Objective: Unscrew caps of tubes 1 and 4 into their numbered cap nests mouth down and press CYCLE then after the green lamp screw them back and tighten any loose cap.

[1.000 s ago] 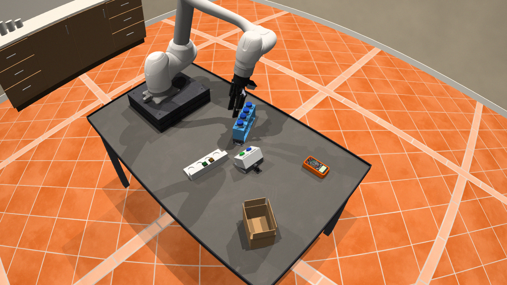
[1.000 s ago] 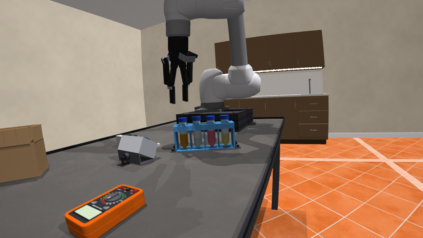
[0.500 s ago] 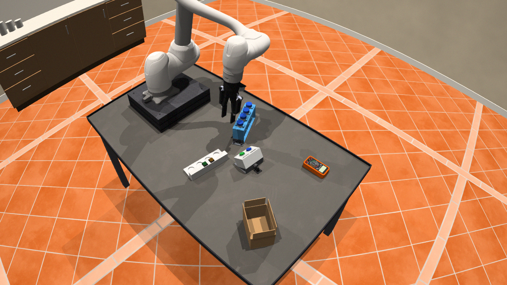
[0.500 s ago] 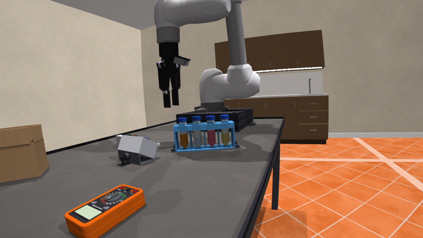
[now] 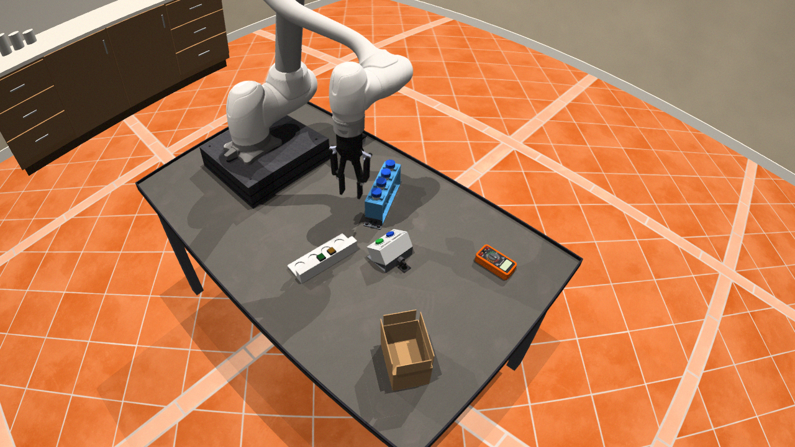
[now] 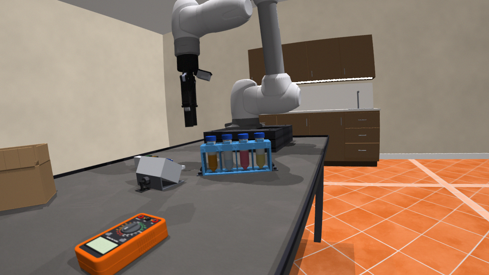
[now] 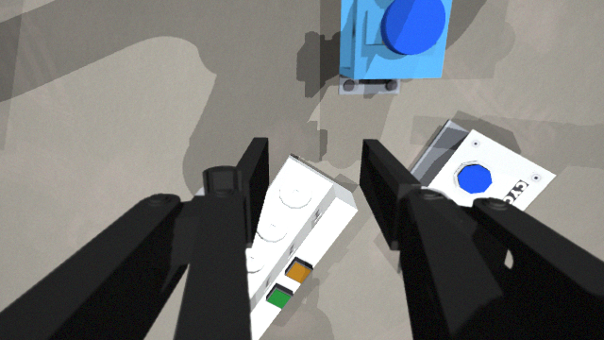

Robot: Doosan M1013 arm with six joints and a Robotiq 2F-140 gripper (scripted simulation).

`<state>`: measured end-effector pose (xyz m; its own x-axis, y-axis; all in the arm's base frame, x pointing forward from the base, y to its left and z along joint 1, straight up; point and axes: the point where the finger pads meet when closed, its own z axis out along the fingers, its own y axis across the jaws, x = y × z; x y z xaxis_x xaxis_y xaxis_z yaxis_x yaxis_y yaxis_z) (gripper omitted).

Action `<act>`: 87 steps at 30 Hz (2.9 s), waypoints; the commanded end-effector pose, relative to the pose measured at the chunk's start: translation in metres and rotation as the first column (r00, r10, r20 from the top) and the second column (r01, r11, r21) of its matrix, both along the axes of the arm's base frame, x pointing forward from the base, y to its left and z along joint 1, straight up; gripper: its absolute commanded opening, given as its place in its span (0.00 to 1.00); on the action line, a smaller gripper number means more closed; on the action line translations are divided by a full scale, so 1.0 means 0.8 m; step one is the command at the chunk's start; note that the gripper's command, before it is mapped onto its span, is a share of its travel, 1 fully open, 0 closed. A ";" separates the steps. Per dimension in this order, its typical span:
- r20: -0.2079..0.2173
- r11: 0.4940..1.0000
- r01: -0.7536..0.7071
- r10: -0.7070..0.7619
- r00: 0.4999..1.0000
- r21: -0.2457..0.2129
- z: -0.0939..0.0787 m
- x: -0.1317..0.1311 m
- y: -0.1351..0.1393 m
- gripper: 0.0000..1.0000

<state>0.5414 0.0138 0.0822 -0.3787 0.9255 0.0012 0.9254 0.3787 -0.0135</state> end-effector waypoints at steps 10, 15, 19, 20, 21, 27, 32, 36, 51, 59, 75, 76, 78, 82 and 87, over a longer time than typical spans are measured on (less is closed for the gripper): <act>0.007 0.999 0.052 -0.052 0.999 0.008 0.001 -0.001 0.010 0.41; 0.006 0.949 0.316 -0.316 0.949 0.007 0.001 -0.007 0.046 0.41; 0.006 0.881 0.472 -0.472 0.881 0.005 0.001 -0.012 0.077 0.41; 0.006 0.881 0.472 -0.472 0.881 0.005 0.001 -0.014 0.087 0.41; 0.006 0.881 0.472 -0.472 0.881 0.005 0.001 -0.016 0.098 0.41; 0.006 0.881 0.472 -0.472 0.881 0.005 0.002 -0.026 0.159 0.41; 0.006 0.881 0.472 -0.472 0.881 0.005 0.002 -0.033 0.200 0.41; 0.006 0.881 0.472 -0.472 0.881 0.005 0.002 -0.038 0.231 0.41; 0.005 0.881 0.472 -0.472 0.881 0.005 -0.009 -0.048 0.291 0.41; 0.005 0.881 0.472 -0.472 0.881 0.005 -0.039 -0.049 0.291 0.41; 0.005 0.881 0.472 -0.472 0.881 0.005 -0.048 -0.049 0.291 0.41; 0.005 0.881 0.472 -0.472 0.881 0.005 -0.048 -0.049 0.291 0.41; 0.005 0.881 0.472 -0.472 0.881 0.005 -0.050 -0.049 0.291 0.41; 0.005 0.881 0.472 -0.472 0.881 0.005 -0.052 -0.049 0.291 0.41; 0.005 0.881 0.472 -0.472 0.881 0.005 -0.054 -0.049 0.291 0.41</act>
<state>0.5019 0.2467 0.0388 0.1032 0.9947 0.0031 0.9946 -0.1031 -0.0074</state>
